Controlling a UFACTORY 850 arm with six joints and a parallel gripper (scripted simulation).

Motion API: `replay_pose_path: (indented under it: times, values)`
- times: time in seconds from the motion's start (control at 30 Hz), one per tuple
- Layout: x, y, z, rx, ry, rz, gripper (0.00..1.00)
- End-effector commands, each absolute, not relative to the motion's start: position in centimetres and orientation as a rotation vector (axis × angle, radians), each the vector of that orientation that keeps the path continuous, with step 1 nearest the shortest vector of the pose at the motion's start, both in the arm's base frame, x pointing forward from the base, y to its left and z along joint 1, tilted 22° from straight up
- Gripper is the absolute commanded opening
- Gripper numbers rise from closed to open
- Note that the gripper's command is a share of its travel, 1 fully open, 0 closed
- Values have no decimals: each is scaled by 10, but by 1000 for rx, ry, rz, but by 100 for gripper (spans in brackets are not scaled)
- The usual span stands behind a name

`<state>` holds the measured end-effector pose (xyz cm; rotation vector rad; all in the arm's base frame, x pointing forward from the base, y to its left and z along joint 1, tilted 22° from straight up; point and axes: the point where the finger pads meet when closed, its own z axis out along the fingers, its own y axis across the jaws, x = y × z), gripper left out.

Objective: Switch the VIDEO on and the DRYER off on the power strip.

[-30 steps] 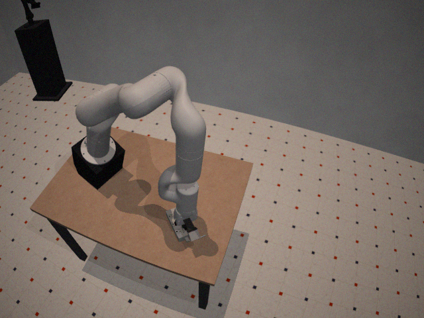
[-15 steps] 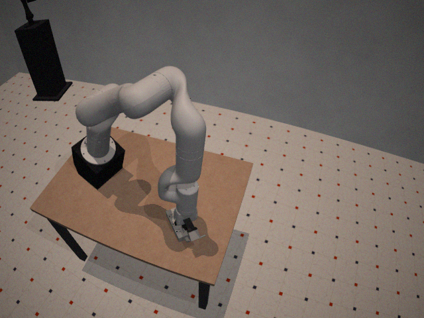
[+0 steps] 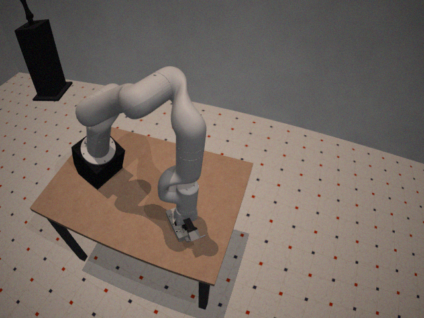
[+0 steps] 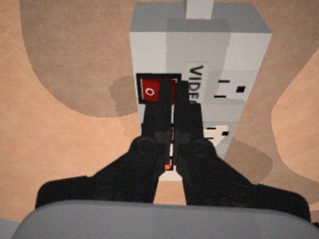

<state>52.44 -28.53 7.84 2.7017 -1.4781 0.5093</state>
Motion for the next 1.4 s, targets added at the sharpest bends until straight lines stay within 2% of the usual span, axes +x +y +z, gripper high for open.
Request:
replay_pose_path:
  times: [0.0, 1.37]
  values:
    - [525, -286, 77, 2710, -1476, 605, 0]
    - [527, -287, 72, 2710, -1476, 605, 0]
